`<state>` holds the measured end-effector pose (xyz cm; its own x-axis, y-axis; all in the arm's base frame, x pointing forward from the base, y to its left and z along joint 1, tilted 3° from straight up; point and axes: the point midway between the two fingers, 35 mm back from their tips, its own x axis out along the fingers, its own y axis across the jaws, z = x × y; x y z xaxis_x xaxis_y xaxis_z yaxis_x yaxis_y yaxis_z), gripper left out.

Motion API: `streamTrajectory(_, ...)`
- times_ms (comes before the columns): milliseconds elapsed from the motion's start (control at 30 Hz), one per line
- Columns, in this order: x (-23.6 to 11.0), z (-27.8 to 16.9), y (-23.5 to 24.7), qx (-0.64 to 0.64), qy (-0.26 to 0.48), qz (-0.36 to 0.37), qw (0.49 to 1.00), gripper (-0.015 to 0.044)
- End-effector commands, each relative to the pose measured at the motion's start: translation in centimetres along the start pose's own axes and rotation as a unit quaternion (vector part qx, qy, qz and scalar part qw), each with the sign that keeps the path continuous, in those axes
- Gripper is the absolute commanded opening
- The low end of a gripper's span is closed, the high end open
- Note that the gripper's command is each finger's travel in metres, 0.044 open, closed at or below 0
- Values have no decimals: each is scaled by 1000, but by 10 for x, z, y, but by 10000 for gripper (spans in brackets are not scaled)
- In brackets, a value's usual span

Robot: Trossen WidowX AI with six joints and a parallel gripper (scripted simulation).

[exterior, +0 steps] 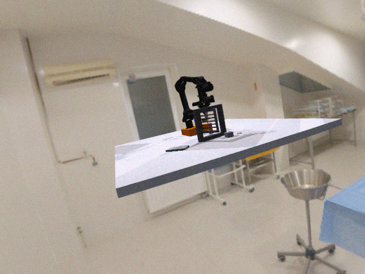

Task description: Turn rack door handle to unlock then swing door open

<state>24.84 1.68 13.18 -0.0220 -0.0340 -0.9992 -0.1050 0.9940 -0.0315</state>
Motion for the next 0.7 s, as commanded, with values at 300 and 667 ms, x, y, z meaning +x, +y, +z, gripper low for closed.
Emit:
streamTrajectory(300, 0, 7, 22, 91, -1, 2, 996, 16)
streamTrajectory(667, 0, 16, 43, 168, -2, 3, 986, 16)
